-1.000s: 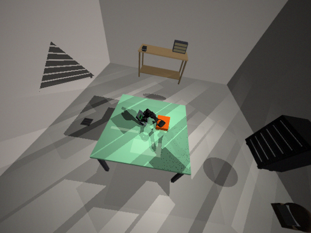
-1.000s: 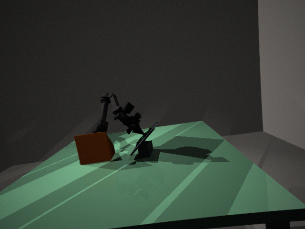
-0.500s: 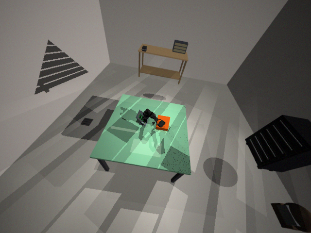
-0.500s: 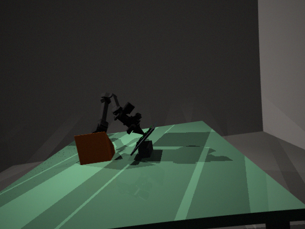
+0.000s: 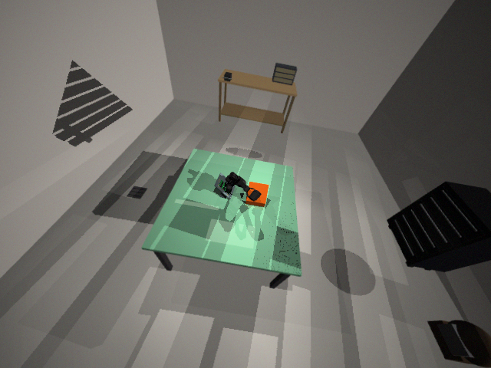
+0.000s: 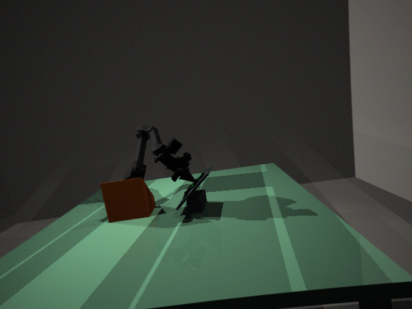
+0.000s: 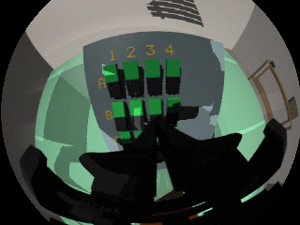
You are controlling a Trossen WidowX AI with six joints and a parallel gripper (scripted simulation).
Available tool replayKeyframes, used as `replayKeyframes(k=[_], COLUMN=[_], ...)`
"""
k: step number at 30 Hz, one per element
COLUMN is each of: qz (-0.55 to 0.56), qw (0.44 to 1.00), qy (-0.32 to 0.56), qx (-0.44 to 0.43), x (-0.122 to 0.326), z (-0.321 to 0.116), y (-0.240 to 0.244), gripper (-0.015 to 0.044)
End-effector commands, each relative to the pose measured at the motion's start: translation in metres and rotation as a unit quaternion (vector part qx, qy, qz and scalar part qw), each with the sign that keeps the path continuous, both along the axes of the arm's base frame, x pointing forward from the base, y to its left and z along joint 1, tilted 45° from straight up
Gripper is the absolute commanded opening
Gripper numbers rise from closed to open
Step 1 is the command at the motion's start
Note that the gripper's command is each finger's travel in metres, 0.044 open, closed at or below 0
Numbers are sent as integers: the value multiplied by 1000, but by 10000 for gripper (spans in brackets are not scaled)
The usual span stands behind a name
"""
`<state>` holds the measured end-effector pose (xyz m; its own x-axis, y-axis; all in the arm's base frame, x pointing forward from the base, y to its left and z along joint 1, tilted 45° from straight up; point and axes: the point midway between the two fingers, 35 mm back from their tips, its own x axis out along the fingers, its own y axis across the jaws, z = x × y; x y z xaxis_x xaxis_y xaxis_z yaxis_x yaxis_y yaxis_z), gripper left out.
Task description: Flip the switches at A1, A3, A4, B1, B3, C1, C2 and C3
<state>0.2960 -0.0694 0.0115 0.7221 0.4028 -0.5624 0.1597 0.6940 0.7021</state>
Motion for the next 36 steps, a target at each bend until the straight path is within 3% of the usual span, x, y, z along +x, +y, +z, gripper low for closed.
replayKeyframes(k=[1, 7, 14, 19, 30, 36], qz=[-1, 0, 8, 8, 8, -1], qw=[1000, 1000, 1000, 1000, 1000, 1000], qy=[3, 0, 14, 14, 14, 5], qx=[0, -1, 1, 1, 3, 1], x=[0, 0, -43, -45, -66, -43], z=[-2, 0, 34, 36, 48, 28], y=[0, -1, -27, -28, 24, 39], gripper=[0, 0, 0, 0, 0, 0])
